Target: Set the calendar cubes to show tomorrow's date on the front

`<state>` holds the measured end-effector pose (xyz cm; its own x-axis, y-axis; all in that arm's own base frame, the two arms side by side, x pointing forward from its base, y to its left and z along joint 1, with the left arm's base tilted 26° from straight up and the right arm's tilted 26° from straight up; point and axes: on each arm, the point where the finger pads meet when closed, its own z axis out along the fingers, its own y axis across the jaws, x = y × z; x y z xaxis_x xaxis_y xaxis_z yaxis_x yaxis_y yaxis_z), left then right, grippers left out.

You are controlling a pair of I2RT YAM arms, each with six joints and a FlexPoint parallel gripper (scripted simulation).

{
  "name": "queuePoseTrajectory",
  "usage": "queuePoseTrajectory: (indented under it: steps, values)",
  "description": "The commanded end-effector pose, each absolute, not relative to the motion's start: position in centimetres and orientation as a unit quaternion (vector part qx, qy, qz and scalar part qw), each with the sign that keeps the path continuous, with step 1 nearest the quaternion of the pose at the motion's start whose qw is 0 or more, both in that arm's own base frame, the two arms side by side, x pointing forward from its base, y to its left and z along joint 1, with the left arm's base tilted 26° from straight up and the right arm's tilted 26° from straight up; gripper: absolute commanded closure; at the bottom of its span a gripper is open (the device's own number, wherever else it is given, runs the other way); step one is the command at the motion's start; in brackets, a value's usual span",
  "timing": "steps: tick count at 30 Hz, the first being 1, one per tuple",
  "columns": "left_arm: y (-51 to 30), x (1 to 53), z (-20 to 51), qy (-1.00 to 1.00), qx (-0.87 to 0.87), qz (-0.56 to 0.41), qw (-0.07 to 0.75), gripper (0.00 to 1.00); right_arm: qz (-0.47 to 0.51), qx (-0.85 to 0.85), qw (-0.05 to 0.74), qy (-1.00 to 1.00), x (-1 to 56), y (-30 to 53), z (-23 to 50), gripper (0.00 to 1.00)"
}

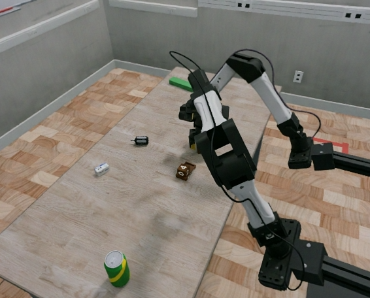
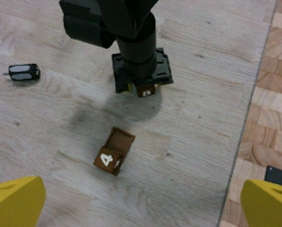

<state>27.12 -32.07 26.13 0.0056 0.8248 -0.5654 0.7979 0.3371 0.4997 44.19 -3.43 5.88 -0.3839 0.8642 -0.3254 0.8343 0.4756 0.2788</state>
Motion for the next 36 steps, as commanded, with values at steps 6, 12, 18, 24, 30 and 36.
queuePoseTrajectory:
  steps: [6,12,18,24,30,36]
  values:
    - [-32.8,27.5,28.5,0.696,0.565,0.002,0.443,0.0,0.045,0.511,0.247,0.822,43.2,-3.5,9.9,0.34]
    - [-32.8,27.5,28.5,0.696,0.565,0.002,0.443,0.0,0.052,0.51,0.257,0.819,42.0,-2.7,13.8,0.34]
    - [-32.2,27.3,26.7,0.704,0.572,0.015,0.42,0.0,0.01,0.442,0.231,0.867,40.6,-2.3,14.0,0.34]
    - [-32.2,27.1,26.2,0.705,0.574,0.017,0.416,0.0,-0.046,0.335,0.192,0.921,40.0,-2.0,13.2,0.34]
    - [-32.2,27.0,26.6,0.703,0.574,0.013,0.42,0.0,-0.105,0.183,0.156,0.965,40.2,-1.0,13.4,0.34]
    - [-32.2,27.0,26.6,0.703,0.574,0.013,0.42,0.0,-0.157,0.043,0.121,0.979,40.5,-0.1,13.7,0.34]
